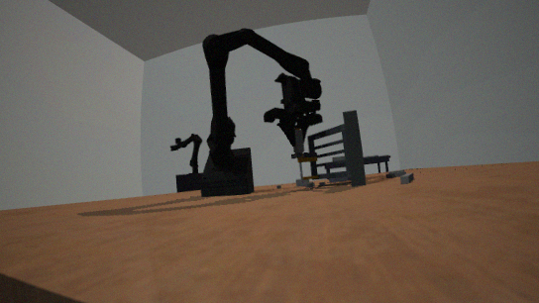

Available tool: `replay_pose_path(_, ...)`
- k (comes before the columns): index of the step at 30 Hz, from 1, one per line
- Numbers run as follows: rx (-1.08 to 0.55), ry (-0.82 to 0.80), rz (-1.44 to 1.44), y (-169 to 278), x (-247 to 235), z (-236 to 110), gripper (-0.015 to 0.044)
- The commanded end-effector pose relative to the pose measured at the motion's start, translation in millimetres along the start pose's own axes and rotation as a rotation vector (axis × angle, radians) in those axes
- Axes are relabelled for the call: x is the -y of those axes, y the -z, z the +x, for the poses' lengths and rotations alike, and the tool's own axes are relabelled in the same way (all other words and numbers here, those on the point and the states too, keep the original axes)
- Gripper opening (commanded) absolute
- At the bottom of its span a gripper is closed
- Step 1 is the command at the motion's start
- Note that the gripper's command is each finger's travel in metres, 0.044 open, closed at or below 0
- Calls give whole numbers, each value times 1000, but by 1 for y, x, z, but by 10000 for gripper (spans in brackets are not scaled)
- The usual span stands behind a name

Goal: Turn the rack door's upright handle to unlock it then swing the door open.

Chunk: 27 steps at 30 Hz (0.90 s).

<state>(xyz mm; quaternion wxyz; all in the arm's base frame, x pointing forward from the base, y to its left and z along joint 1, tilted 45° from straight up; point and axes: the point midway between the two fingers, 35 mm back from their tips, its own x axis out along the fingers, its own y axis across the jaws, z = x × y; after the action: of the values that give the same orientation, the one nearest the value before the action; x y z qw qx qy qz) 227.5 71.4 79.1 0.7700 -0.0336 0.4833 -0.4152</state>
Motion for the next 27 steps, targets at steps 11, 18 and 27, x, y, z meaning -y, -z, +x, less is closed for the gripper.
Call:
replay_pose_path(11,4,-1,-237,-11,33,0,25)
replay_pose_path(18,4,0,-341,-18,47,0,25)
replay_pose_path(27,5,0,-467,-29,63,0,25)
